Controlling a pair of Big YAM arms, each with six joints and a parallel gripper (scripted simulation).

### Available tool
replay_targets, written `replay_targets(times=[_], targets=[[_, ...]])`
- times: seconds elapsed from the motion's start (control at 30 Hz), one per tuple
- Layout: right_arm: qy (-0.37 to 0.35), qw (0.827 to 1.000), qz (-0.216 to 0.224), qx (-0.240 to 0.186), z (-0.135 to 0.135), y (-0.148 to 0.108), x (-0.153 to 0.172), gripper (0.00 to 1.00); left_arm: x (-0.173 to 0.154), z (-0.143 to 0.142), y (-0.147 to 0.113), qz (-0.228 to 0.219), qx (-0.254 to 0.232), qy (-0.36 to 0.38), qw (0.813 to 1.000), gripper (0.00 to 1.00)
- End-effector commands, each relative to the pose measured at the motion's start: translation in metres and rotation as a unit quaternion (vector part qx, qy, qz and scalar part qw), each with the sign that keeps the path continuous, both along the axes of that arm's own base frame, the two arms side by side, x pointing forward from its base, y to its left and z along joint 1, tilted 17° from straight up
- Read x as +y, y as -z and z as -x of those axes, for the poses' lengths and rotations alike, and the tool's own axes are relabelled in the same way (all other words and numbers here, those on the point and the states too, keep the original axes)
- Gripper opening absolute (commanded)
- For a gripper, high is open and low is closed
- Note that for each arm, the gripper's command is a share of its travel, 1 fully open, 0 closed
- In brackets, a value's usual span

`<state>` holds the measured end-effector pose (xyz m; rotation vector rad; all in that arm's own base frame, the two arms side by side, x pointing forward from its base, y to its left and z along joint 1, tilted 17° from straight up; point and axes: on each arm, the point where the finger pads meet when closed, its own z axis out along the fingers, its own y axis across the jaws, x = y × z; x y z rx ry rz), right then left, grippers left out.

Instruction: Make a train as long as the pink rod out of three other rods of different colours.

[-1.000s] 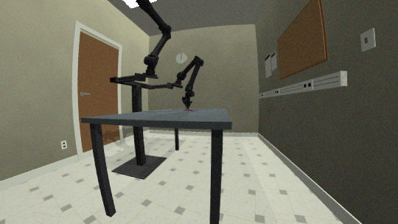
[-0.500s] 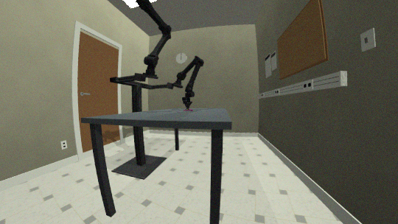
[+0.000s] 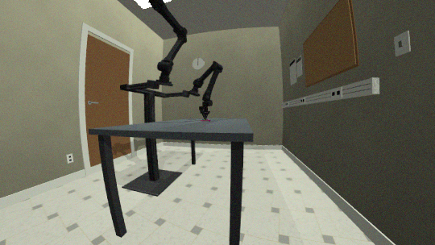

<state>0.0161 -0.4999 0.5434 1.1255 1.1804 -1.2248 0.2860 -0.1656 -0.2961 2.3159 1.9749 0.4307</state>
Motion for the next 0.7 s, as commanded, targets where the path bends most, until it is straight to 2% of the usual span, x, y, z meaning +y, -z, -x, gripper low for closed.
replay_targets(times=[0.0, 0.67], targets=[[0.011, 0.999, 0.031, -0.007, 0.0110, -0.0233, 0.0088, 1.00, 0.0007, -0.0015, -0.0009, 0.004, -0.002, 0.000, 1.000, 0.04], [0.011, 0.999, 0.031, -0.007, 0.0110, -0.0233, 0.0088, 1.00, -0.0022, -0.0011, -0.0004, 0.004, -0.002, 0.001, 1.000, 0.04]])
